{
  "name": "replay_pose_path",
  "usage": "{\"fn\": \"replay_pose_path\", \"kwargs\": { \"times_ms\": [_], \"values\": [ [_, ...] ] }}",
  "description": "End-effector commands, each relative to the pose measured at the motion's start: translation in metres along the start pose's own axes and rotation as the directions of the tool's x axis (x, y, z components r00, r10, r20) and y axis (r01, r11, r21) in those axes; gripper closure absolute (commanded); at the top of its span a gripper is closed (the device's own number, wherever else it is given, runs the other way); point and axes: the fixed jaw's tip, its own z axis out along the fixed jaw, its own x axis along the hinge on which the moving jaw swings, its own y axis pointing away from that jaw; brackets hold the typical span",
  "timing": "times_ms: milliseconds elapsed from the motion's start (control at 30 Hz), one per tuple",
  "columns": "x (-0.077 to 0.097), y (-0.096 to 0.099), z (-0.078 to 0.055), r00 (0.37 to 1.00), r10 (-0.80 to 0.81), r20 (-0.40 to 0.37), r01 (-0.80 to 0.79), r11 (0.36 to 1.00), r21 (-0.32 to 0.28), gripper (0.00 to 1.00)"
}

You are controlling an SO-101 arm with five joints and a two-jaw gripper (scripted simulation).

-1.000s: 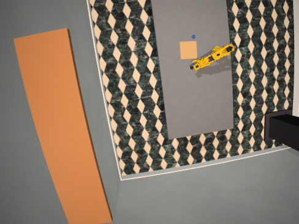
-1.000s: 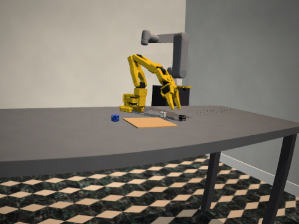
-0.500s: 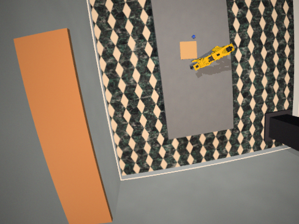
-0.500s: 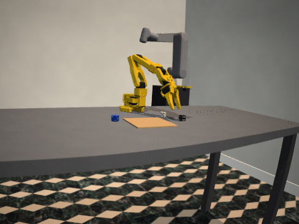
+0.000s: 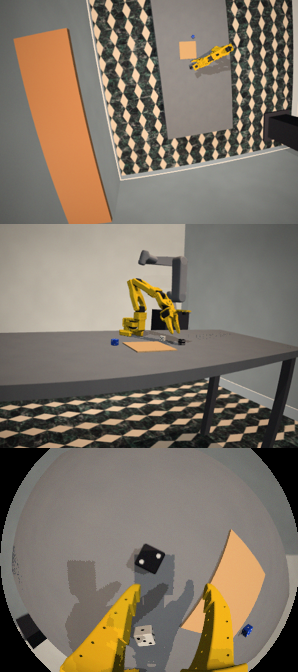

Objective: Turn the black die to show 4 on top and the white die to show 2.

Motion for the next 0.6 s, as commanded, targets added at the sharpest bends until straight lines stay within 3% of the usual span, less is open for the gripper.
{"fn": "replay_pose_path", "kwargs": {
  "times_ms": [0,300,567],
  "values": [
    [-0.009,0.002,-0.004,0.999,0.002,0.052,-0.002,1.0,-0.003,0.72],
    [-0.008,0.002,-0.006,0.999,0.002,0.052,-0.002,1.0,-0.003,0.72],
    [0.002,0.002,-0.022,0.999,0.001,0.052,-0.001,1.0,-0.004,0.72]
  ]
}}
